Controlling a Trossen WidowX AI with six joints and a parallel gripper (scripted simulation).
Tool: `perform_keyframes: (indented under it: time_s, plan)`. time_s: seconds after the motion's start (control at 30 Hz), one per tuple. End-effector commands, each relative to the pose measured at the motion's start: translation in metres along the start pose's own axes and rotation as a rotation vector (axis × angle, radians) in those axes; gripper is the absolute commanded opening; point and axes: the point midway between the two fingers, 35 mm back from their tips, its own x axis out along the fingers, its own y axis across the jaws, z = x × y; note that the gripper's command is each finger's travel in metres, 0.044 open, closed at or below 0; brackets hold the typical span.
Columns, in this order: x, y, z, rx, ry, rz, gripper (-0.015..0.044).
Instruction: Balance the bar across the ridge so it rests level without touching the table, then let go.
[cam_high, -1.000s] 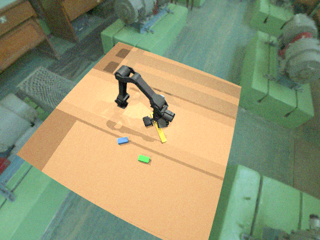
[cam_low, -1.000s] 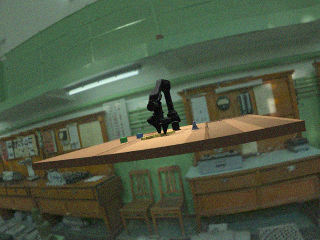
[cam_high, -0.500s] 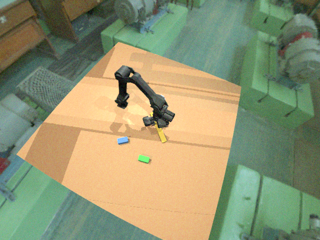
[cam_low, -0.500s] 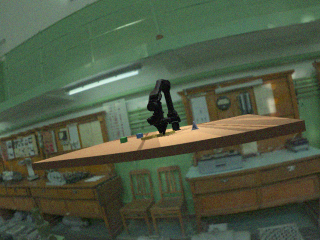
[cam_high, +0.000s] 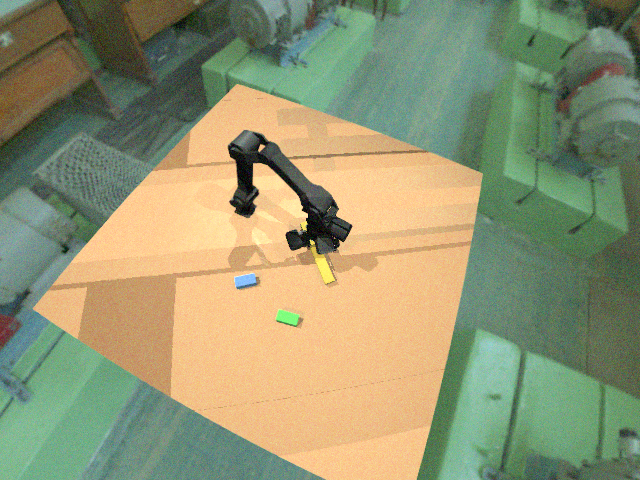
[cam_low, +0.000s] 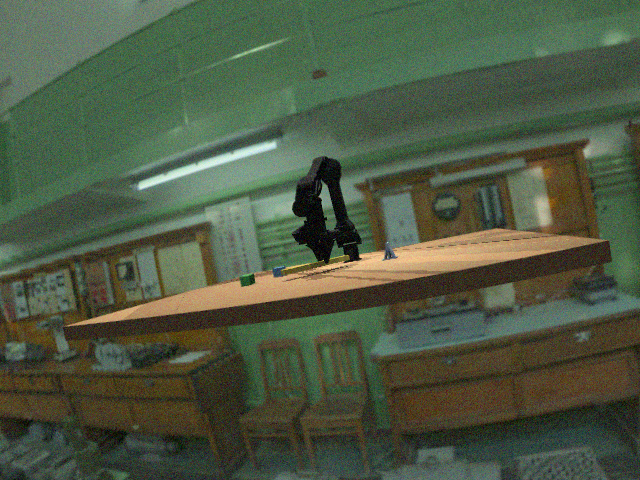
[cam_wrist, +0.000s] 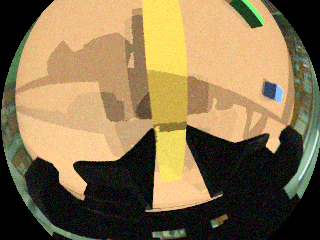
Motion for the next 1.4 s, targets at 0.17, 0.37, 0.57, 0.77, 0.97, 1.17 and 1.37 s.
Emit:
perform_keyframes:
  time_s: [0.17, 0.37, 0.57, 0.77, 0.97, 1.17, 1.37]
  plan:
    - [-0.024, 0.002, 0.003, 0.002, -0.007, 0.009, 0.0]
    - [-0.039, 0.002, 0.002, 0.003, -0.006, 0.01, 0.0]
    - [-0.055, 0.002, 0.002, 0.004, -0.006, 0.01, 0.0]
    - [-0.07, 0.0, 0.0, 0.005, -0.005, 0.011, 0.0]
    - [-0.084, -0.001, -0.002, 0.005, -0.004, 0.011, 0.0]
    - [-0.084, 0.013, -0.013, 0.071, -0.003, 0.013, 0.0]
    - [-0.084, 0.03, -0.029, 0.159, 0.0, 0.014, 0.0]
